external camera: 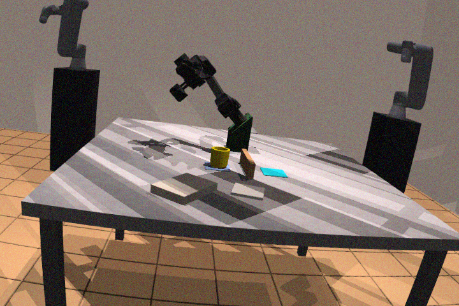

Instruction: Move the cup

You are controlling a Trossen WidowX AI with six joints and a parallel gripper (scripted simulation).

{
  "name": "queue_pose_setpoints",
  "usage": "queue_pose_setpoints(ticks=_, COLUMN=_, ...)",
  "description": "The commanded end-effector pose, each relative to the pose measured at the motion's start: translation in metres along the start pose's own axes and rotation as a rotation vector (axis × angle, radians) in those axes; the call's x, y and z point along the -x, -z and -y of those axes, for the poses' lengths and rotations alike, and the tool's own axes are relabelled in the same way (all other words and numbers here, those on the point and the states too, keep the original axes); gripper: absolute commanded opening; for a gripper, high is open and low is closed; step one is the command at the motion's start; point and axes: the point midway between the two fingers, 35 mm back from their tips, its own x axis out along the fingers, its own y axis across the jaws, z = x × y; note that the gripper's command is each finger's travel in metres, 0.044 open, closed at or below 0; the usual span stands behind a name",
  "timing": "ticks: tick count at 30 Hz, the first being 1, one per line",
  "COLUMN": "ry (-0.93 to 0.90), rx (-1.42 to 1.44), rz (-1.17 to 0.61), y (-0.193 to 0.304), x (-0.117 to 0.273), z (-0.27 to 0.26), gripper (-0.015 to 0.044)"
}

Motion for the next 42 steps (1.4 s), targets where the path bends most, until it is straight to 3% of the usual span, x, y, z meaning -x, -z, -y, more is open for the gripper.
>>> queue_pose_setpoints(ticks=1, ry=0.005, rx=0.007, rz=-0.015, y=0.003, x=-0.002, z=0.000, gripper=0.0374)
queue_pose_setpoints(ticks=9, ry=0.096, rx=0.452, rz=-0.686, y=0.130, x=-0.030, z=0.008, gripper=0.0167)
queue_pose_setpoints(ticks=15, ry=-0.006, rx=0.975, rz=-1.219, y=0.203, x=-0.007, z=0.017, gripper=0.0167)
queue_pose_setpoints(ticks=20, ry=-0.209, rx=1.467, rz=-1.601, y=0.227, x=0.015, z=0.024, gripper=0.0167)
queue_pose_setpoints(ticks=42, ry=-0.246, rx=1.537, rz=-1.648, y=0.232, x=0.014, z=0.025, gripper=0.0167)
